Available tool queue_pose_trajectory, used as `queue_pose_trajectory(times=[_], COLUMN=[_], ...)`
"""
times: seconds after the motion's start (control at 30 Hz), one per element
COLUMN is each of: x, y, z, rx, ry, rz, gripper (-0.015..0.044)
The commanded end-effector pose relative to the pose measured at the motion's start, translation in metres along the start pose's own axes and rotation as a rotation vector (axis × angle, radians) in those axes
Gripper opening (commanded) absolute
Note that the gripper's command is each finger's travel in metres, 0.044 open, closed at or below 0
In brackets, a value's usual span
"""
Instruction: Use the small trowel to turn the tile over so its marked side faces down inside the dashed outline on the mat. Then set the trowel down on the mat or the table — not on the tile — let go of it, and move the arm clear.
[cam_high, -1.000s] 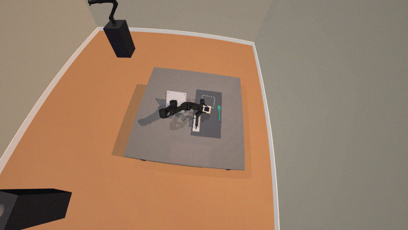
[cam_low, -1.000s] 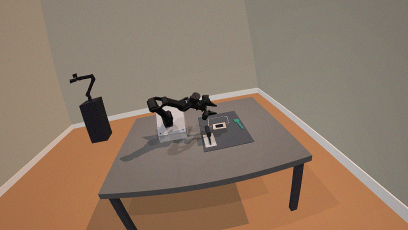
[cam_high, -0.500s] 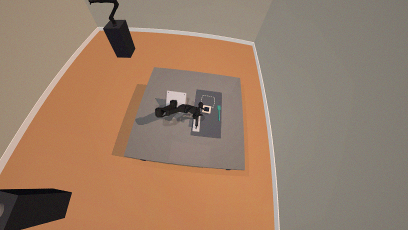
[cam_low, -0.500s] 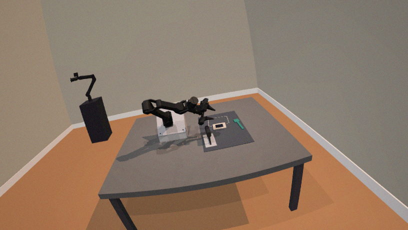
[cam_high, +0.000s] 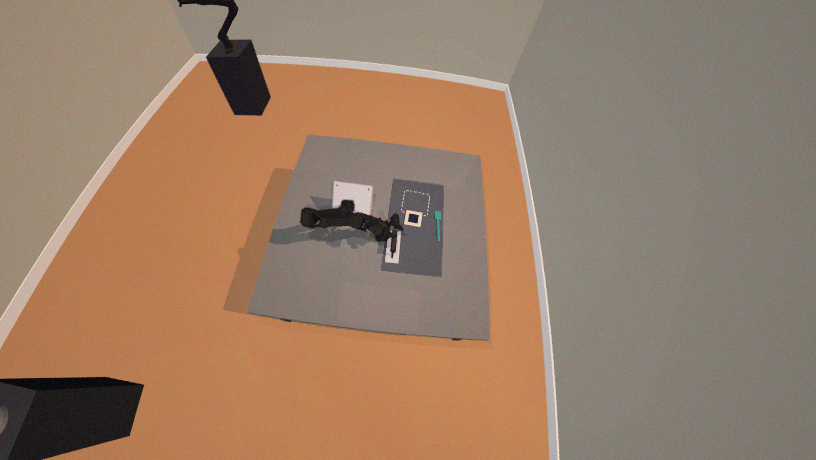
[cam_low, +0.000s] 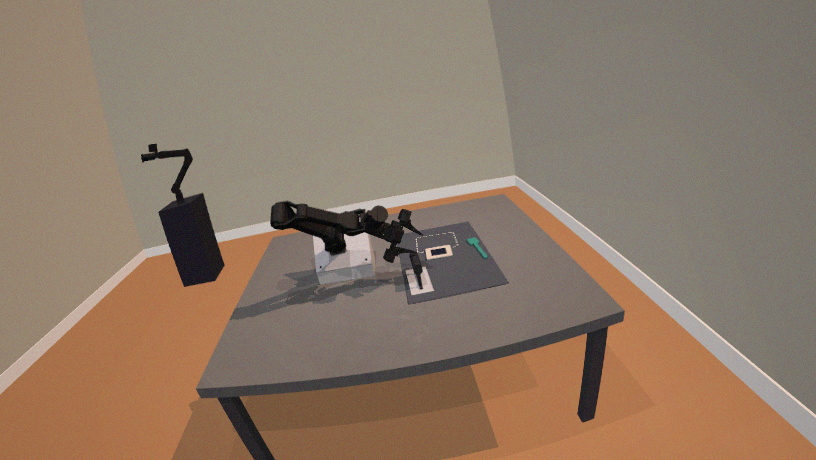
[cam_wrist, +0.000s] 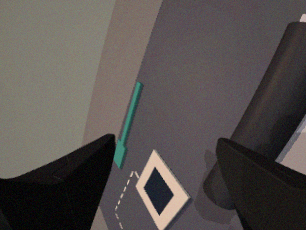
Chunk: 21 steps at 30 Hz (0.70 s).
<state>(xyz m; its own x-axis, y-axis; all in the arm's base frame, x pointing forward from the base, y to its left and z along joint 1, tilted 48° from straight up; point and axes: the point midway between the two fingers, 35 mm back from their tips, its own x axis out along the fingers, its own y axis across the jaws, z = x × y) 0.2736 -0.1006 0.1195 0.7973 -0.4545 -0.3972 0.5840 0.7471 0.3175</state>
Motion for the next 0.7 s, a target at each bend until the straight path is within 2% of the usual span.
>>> queue_pose_trajectory(times=[0.0, 0.3, 0.67], x=[-0.006, -0.016, -0.010], y=[-0.013, -0.051, -0.052], z=[-0.001, -0.006, -0.006], rx=[0.087, 0.284, 0.288], ry=[0.007, 0.000, 0.000], rz=[-0.016, -0.117, -0.119], gripper=[0.0300, 0.0300, 0.0300])
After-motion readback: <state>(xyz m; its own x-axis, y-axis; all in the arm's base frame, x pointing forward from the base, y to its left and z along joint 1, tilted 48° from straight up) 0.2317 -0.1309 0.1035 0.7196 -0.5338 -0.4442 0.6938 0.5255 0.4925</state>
